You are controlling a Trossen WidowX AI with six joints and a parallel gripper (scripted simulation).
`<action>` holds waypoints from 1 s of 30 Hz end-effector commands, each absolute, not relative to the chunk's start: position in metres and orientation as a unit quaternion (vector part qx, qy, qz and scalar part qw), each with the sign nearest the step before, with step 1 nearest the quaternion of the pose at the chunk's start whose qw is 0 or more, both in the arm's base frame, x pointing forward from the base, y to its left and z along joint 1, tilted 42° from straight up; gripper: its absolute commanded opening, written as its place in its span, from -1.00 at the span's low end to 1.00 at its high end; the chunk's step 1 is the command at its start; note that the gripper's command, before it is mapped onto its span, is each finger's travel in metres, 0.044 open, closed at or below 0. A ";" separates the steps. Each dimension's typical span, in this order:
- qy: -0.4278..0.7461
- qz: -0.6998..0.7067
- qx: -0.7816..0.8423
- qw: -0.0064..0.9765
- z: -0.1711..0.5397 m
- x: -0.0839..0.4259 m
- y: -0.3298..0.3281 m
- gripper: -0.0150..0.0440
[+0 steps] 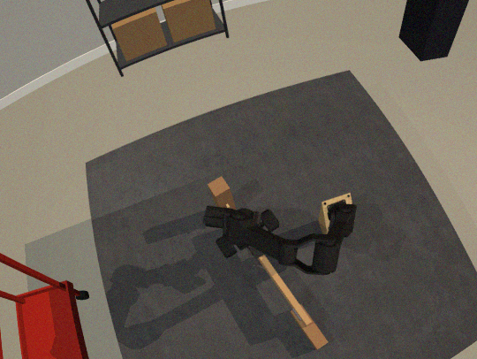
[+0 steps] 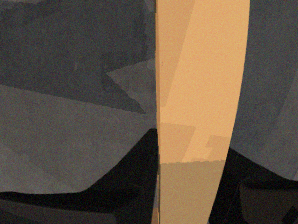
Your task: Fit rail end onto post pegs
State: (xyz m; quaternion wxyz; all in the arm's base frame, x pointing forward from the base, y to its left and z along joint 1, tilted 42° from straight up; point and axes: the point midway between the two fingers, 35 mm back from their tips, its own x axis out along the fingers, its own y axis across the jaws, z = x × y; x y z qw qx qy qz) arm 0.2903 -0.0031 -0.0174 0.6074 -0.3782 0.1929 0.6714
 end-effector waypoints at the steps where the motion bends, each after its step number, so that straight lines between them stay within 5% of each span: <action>1: 0.192 0.667 -0.383 0.610 -0.012 0.292 -0.008 -0.49; 30: 0.192 0.667 -0.383 0.610 -0.006 0.292 -0.014 -0.49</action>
